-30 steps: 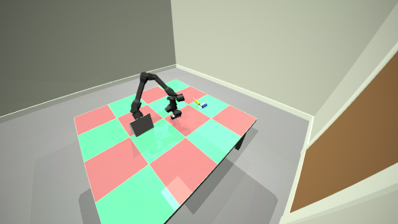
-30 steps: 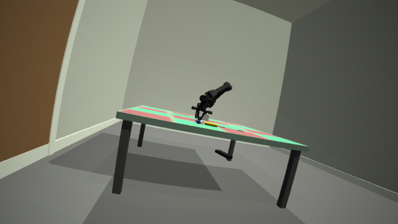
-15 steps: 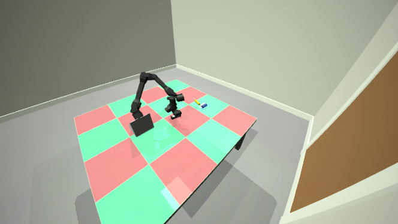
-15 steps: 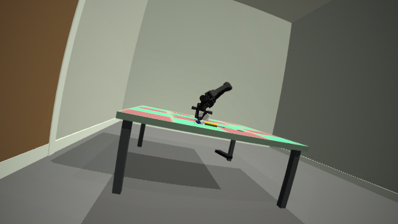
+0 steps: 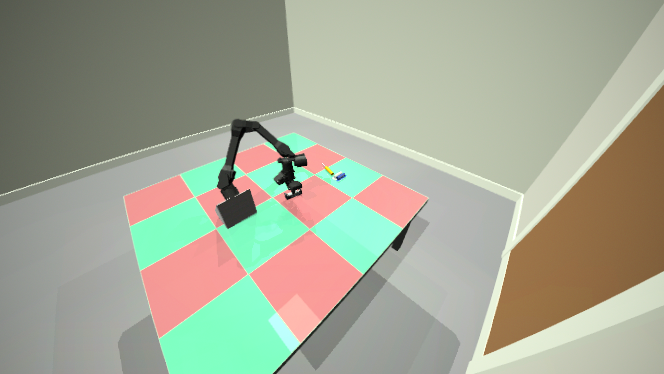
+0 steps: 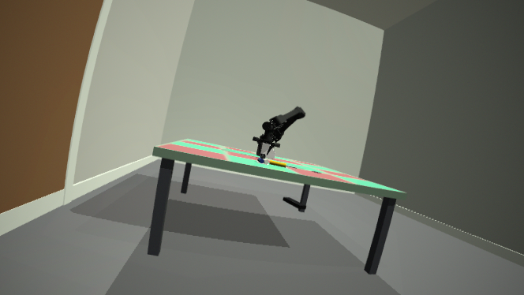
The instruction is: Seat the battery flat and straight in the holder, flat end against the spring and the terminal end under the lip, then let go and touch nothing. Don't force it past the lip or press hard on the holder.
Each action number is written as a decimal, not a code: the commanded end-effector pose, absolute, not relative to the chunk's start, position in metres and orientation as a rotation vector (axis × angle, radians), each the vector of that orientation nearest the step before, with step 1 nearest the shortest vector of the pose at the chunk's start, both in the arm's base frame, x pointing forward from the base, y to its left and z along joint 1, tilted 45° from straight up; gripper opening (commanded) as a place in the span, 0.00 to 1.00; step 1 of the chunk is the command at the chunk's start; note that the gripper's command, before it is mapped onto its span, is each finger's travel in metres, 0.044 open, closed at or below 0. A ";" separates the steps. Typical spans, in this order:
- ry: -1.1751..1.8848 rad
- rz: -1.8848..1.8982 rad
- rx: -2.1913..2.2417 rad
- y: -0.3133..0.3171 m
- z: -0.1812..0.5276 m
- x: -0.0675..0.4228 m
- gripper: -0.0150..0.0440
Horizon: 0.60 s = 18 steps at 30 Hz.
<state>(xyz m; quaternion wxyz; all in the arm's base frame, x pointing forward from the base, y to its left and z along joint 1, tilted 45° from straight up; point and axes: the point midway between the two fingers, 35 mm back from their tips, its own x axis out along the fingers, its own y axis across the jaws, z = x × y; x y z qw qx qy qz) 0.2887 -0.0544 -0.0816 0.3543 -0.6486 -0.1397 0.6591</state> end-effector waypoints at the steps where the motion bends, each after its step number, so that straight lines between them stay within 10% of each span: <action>1: -0.355 1.698 -1.697 -0.076 -0.063 0.289 0.77; 6: -0.359 1.701 -1.700 -0.101 -0.035 0.283 0.99; 18: -0.359 1.701 -1.700 -0.103 -0.036 0.284 1.00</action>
